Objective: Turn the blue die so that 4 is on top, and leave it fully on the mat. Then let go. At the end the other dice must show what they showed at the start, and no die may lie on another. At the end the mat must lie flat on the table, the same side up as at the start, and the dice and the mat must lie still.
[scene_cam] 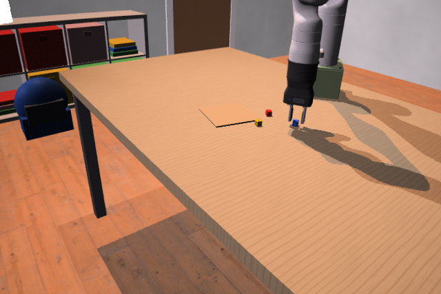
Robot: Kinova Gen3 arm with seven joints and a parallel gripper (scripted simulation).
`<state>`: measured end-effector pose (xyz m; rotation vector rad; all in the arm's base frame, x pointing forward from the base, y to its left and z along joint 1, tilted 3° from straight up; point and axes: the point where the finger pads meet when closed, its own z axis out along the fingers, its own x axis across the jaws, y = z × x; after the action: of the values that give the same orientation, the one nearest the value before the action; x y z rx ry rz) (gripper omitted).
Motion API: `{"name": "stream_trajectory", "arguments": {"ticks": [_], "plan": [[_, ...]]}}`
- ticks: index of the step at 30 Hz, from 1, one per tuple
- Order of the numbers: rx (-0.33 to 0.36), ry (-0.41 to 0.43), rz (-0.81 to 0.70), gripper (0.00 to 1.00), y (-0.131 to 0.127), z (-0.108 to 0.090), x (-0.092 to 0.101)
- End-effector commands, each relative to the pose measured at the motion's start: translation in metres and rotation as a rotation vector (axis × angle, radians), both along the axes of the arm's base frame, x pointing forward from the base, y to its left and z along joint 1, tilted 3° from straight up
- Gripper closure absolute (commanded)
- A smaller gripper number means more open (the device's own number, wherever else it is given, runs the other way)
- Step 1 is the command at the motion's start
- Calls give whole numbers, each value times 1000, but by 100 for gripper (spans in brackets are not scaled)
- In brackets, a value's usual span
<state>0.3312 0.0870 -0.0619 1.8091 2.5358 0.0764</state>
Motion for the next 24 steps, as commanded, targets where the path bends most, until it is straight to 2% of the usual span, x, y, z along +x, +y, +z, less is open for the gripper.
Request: {"name": "stream_trajectory", "arguments": {"ticks": [1,10,24], "plan": [[-1,2,-6,36,-2,-2,0],[-1,2,-6,36,-2,-10,0],[-1,2,-6,36,-2,-11,0]]}}
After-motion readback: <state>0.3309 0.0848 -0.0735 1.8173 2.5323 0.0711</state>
